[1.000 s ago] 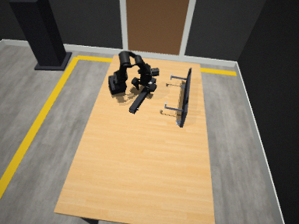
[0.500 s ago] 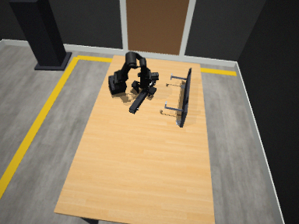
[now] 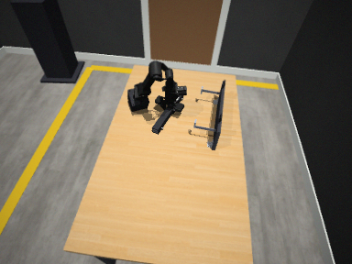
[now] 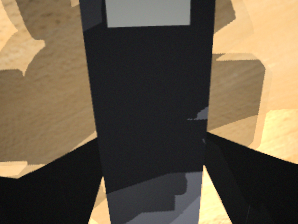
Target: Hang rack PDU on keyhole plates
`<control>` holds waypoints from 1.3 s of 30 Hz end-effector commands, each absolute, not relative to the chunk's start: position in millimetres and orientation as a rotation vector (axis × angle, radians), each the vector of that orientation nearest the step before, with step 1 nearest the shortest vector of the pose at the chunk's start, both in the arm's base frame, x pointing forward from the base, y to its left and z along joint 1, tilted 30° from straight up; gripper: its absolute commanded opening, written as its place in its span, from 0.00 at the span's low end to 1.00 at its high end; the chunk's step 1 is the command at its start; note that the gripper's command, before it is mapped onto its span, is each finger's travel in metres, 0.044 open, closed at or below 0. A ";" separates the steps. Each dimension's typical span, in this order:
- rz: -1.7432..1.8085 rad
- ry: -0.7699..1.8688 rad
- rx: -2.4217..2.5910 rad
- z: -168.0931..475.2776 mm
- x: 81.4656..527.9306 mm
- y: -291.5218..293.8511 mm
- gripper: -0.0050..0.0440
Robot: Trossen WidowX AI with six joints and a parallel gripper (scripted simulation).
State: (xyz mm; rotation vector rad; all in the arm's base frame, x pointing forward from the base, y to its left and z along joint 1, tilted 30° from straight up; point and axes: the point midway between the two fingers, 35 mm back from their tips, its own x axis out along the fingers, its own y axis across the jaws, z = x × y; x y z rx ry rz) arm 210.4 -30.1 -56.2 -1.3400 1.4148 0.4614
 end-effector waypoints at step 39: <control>0.463 1.384 -1.317 12.6 214.2 21.6 0.08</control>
